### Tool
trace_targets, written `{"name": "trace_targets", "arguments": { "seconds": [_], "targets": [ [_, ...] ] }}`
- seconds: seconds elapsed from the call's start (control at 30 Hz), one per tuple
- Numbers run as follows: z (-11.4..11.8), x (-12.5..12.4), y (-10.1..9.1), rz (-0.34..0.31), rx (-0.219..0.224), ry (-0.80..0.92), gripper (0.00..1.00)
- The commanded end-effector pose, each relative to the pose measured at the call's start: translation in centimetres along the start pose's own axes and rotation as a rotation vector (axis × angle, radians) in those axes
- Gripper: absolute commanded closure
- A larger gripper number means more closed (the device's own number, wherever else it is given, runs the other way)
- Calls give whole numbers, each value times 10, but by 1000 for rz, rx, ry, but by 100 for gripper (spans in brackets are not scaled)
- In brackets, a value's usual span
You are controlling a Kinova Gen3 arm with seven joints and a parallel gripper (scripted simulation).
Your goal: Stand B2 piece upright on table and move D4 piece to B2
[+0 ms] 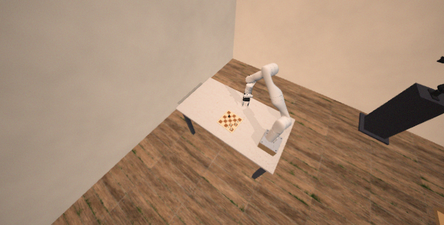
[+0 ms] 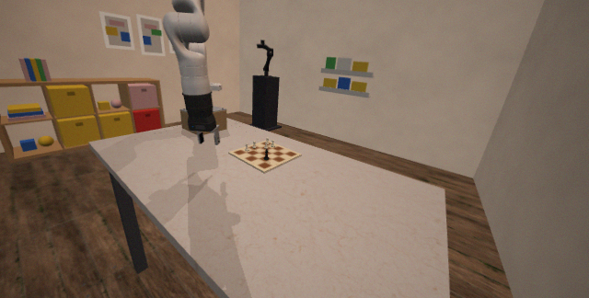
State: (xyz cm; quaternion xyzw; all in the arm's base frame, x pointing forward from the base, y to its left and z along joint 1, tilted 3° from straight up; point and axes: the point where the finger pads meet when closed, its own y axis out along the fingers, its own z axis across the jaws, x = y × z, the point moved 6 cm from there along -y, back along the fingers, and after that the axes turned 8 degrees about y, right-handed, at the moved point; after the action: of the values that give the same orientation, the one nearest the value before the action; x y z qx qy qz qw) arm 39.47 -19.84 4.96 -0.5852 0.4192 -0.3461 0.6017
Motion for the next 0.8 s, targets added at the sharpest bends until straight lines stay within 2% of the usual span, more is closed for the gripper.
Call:
{"name": "trace_targets", "arguments": {
  "seconds": [0.0, 0.27, 0.3, 0.67, 0.7, 0.77],
  "targets": [
    [1, 5, 3, 40, 13, 29, 0],
    [1, 5, 3, 40, 13, 29, 0],
    [3, 9, 7, 81, 24, 58, 0],
    [3, 9, 7, 81, 24, 58, 0],
    [4, 12, 10, 122, 38, 87, 0],
    [4, 12, 10, 122, 38, 87, 0]
  ]
}}
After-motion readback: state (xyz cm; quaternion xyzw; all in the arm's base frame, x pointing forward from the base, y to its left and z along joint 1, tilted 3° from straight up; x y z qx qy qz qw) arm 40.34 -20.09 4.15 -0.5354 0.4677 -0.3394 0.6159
